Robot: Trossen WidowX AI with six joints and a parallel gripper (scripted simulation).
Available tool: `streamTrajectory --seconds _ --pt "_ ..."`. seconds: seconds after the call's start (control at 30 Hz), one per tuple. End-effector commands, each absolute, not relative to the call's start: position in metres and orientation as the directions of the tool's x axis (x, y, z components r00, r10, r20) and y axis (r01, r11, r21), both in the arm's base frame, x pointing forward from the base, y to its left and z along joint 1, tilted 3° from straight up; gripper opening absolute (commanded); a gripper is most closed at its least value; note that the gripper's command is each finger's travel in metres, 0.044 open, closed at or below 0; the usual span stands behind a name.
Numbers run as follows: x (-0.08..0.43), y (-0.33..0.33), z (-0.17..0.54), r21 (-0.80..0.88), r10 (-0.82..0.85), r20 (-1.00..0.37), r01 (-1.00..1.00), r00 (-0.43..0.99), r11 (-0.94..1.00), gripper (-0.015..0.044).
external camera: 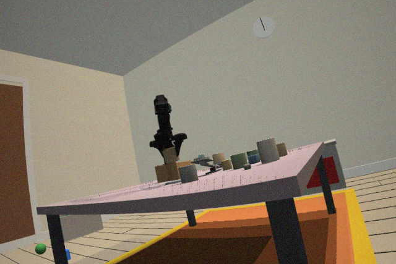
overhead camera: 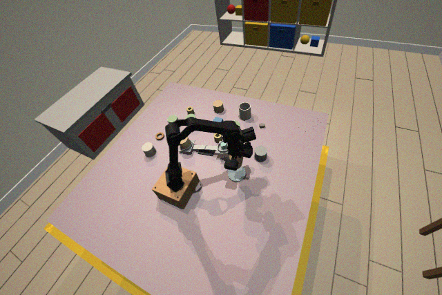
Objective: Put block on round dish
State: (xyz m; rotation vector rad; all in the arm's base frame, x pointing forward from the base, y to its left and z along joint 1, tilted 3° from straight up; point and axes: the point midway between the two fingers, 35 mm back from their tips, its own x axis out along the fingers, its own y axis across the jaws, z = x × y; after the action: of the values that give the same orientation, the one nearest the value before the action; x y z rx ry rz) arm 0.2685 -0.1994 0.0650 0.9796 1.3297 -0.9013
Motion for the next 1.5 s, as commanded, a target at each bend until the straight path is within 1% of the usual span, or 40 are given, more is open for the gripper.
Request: streamTrajectory --seconds 0.0,0.57,0.73,0.97,1.47 --pt "0.253 -0.213 0.056 0.053 0.021 -0.999 0.935 0.049 0.352 0.0" --pt "0.173 -0.257 0.019 0.048 0.016 -0.999 0.934 0.045 0.354 0.0" --pt "0.173 -0.258 0.012 0.048 0.016 -0.999 0.934 0.045 0.354 0.0" --pt "0.174 -0.257 -0.02 0.048 0.016 -0.999 0.934 0.045 0.354 0.0" --pt "0.175 -0.256 -0.038 0.048 0.016 -0.999 0.934 0.045 0.354 0.0"
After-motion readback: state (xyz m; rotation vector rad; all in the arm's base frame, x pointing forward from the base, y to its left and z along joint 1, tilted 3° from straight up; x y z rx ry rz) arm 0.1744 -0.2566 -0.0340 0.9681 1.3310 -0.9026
